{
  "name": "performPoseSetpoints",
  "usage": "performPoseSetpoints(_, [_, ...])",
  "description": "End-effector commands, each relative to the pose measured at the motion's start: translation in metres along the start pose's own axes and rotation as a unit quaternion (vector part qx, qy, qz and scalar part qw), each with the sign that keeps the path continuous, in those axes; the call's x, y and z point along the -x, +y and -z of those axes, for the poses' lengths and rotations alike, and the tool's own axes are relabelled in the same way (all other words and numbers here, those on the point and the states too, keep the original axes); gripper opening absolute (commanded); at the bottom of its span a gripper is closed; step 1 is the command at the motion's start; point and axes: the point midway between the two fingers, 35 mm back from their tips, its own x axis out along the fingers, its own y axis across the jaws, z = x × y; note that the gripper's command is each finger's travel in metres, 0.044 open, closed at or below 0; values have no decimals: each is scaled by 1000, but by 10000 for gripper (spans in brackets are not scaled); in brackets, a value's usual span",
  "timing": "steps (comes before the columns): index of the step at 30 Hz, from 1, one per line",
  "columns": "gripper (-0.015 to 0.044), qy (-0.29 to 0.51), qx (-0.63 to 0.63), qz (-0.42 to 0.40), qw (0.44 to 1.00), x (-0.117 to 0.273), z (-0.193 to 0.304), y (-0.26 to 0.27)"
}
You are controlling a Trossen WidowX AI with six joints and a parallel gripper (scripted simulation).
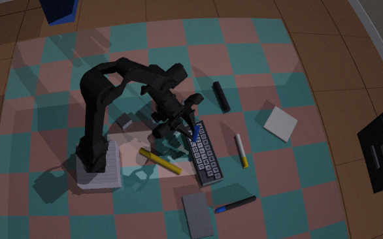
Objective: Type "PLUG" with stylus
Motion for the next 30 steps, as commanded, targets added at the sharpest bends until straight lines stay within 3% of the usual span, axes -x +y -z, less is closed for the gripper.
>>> performPoseSetpoints(1, [81,2,-8,4,1000,10,18,-2])
performPoseSetpoints(9, [84,0,-2,1,1000,9,16,0])
performPoseSetpoints(12, [64,0,-2,1,1000,9,16,0])
performPoseSetpoints(15, [0,-1,-3,2,1000,6,18,2])
performPoseSetpoints(30, [0,4,-8,5,1000,-23,32,19])
